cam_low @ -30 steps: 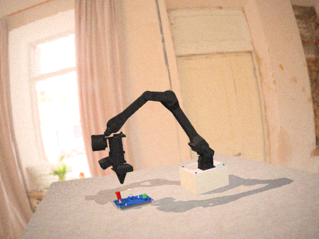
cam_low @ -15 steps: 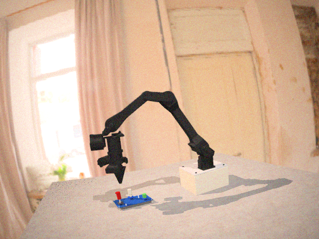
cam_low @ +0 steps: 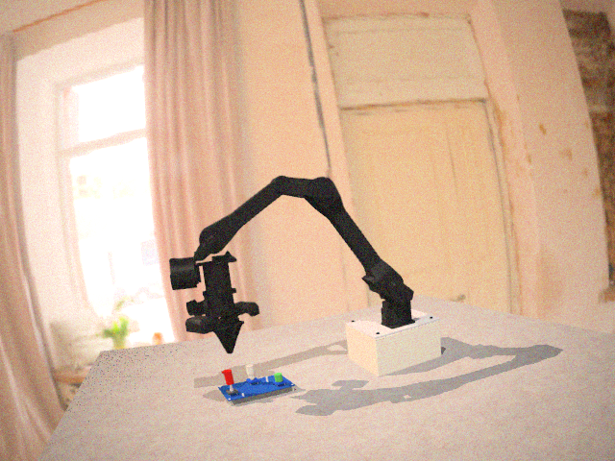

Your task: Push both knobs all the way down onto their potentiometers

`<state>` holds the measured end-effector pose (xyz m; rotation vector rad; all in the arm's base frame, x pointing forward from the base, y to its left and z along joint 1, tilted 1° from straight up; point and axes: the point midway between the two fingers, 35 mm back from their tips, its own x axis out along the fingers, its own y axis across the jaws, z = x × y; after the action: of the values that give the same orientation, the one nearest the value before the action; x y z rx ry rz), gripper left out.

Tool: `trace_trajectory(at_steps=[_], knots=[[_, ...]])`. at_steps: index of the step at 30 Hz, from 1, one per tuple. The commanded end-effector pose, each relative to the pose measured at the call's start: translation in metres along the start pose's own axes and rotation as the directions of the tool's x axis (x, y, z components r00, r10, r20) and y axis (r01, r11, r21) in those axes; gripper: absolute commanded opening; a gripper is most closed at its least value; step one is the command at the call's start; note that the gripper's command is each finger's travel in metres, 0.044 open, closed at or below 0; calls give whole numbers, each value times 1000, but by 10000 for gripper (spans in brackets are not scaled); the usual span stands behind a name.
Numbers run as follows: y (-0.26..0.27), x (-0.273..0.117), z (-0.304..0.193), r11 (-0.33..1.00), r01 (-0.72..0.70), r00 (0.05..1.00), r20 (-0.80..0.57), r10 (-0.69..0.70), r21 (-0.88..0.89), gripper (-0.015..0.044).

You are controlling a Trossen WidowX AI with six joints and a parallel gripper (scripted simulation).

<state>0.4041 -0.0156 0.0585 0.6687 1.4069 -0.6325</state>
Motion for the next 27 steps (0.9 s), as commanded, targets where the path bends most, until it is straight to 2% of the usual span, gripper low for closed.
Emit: trace_trajectory(at_steps=[1, 13, 27], knots=[[3, 0, 0, 986, 2, 1000, -8, -1, 168, 0], [9, -3, 0, 833, 8, 1000, -13, 0, 553, 0], [16, -7, -1, 477, 17, 1000, -20, 0, 879, 0]])
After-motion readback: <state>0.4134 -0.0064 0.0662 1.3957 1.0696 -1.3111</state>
